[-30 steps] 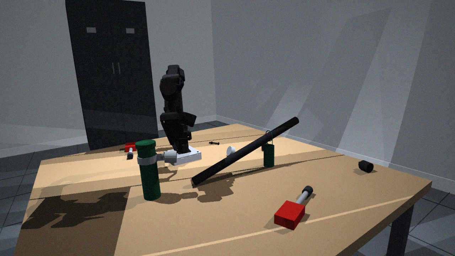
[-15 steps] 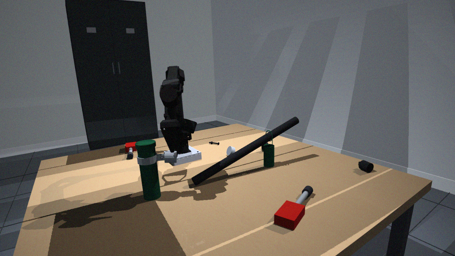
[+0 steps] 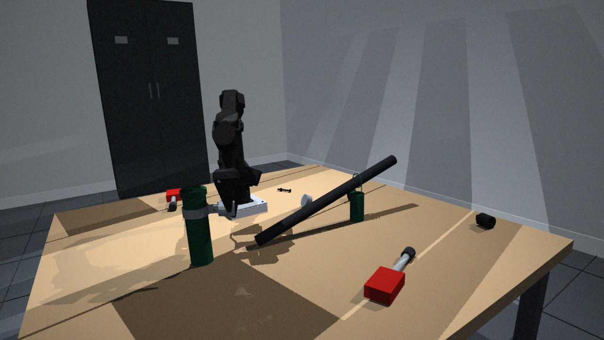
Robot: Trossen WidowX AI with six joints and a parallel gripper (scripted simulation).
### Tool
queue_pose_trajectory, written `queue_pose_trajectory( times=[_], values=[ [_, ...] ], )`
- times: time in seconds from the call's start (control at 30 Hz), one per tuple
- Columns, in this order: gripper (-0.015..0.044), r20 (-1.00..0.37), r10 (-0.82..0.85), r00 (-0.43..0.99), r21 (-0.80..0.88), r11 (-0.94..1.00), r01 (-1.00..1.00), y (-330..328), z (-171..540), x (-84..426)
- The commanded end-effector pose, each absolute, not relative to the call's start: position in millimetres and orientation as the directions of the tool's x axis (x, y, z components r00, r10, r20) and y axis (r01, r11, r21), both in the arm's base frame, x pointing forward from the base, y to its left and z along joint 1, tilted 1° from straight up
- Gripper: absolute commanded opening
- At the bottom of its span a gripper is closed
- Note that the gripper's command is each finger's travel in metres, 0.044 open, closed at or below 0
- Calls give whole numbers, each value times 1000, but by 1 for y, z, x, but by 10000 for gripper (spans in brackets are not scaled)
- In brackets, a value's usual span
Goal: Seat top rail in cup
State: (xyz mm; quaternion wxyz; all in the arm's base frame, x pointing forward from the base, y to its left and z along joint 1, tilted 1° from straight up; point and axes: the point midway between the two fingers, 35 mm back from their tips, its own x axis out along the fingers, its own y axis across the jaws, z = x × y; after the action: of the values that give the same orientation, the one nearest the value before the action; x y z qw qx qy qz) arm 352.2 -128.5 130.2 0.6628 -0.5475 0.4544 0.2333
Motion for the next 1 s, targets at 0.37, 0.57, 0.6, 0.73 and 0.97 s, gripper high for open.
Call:
queue_pose_trajectory(
  times=[0.37,0.57,0.6,0.73,0.97],
  values=[
    [309,-859,-189,475,-511,287,-810,-131,116,357],
    [151,-859,-189,475,-511,287,-810,-131,116,357],
    [125,-859,-189,475,-511,287,-810,-131,116,357],
    [98,-859,-189,475,-511,287,-810,-131,116,357],
    [0,-860,-162,484,-510,241,-826,-129,116,352]
  ],
)
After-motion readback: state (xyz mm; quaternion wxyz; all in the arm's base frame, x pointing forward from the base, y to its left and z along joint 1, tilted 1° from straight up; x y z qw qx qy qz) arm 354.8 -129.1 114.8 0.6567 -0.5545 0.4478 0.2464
